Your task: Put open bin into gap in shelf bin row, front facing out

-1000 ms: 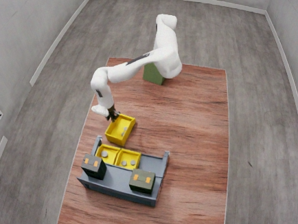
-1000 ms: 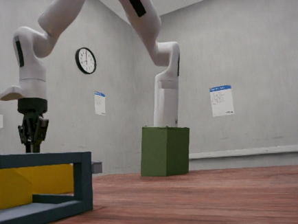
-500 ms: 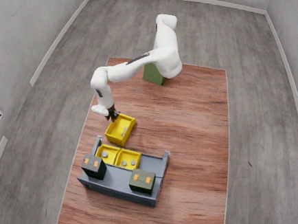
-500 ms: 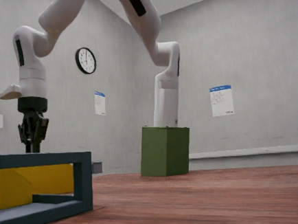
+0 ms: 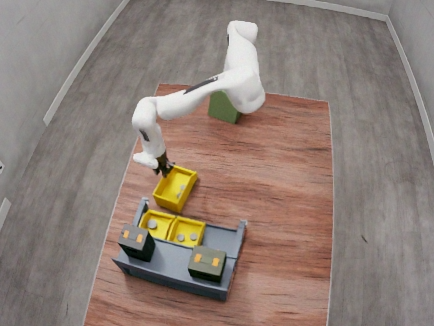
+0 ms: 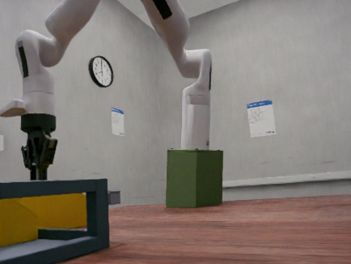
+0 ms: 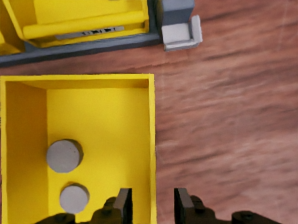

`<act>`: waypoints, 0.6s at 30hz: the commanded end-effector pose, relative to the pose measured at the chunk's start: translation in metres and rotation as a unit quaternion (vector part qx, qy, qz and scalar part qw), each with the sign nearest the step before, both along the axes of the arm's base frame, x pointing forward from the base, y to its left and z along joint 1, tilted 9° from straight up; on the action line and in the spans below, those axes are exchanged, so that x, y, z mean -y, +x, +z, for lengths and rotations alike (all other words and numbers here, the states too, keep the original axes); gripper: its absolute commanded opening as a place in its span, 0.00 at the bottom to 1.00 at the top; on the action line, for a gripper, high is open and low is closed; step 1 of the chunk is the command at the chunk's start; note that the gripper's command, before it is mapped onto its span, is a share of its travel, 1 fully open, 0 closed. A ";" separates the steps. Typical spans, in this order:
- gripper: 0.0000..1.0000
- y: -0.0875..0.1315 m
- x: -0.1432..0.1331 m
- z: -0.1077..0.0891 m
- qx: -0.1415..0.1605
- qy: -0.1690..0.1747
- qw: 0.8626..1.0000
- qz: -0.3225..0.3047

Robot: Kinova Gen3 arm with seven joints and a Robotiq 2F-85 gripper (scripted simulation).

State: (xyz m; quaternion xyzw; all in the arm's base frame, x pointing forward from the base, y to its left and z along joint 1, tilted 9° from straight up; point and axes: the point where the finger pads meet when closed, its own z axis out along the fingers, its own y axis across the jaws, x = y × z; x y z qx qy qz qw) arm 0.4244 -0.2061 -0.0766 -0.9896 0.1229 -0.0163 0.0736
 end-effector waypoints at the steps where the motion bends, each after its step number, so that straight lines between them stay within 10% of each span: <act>1: 0.35 0.001 0.000 0.001 0.001 0.000 1.000 0.000; 18: 0.35 0.001 -0.001 -0.009 0.001 0.000 1.000 0.000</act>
